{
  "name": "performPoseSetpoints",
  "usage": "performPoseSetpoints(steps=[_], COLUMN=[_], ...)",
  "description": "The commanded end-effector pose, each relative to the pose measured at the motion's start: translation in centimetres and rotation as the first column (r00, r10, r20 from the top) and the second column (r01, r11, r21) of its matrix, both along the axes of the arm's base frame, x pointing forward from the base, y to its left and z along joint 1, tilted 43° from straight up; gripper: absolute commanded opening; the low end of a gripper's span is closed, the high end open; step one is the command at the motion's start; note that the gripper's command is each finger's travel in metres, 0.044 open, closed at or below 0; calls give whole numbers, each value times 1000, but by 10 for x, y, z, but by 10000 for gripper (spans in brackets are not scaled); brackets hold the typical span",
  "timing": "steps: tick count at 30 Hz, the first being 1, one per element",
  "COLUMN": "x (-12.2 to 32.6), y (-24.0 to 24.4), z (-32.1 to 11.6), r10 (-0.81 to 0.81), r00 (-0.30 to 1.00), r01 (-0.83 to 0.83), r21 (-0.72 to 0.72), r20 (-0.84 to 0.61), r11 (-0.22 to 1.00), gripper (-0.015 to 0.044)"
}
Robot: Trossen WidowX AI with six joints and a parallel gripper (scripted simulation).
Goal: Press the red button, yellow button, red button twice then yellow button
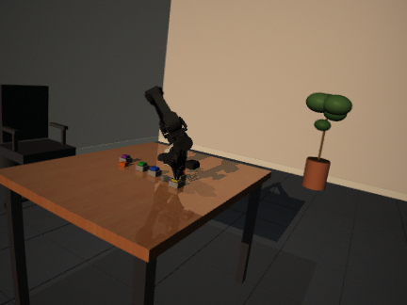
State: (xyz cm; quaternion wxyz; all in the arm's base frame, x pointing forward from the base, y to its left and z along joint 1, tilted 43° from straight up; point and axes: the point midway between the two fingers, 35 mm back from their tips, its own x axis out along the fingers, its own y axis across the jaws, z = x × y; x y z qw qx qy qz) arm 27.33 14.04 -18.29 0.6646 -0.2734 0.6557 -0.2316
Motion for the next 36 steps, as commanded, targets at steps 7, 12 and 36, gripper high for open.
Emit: performPoseSetpoints(steps=[7,12,36], x=[0,-1,-85], y=[3,23,27], z=[3,25,100], r10=[1,4,4], r00=[1000,1000,1000], r01=[-1,-4,-4], r21=[0,-1,-1], r20=[0,-3,-10], r11=[1000,1000,1000], gripper=[20,20,20])
